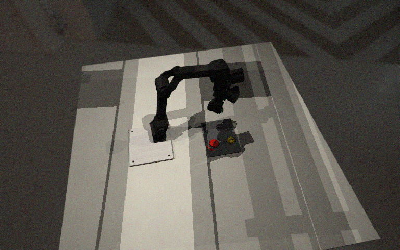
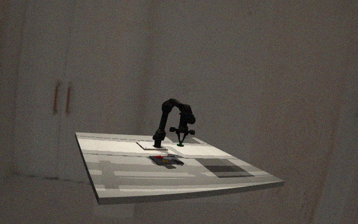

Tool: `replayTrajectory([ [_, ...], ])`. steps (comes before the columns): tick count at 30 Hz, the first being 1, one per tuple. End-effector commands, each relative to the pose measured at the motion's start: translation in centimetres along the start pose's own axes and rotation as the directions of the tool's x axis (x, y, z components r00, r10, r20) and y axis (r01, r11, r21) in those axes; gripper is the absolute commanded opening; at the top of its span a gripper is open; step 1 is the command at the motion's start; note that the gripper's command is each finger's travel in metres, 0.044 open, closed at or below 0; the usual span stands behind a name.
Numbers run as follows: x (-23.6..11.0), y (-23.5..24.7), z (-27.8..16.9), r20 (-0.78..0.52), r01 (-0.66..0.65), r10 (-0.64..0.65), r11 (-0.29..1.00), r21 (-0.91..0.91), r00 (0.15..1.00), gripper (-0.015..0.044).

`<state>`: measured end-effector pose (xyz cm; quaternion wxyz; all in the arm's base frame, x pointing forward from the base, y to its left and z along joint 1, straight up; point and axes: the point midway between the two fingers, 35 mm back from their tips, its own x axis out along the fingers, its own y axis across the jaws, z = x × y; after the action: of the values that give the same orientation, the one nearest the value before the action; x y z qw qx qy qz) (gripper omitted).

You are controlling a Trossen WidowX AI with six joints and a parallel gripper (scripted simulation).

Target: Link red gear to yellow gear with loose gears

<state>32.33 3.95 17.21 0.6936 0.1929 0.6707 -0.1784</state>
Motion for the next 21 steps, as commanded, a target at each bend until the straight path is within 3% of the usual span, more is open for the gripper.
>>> replayTrajectory([
  [1, 0.6, -0.6, 0.5, -0.007, 0.003, -0.003, 1.000, -0.003, 1.000, 0.0000],
  [21, 2.7, -4.6, 3.5, -0.002, 0.013, -0.013, 1.000, 0.001, 1.000, 0.0000],
])
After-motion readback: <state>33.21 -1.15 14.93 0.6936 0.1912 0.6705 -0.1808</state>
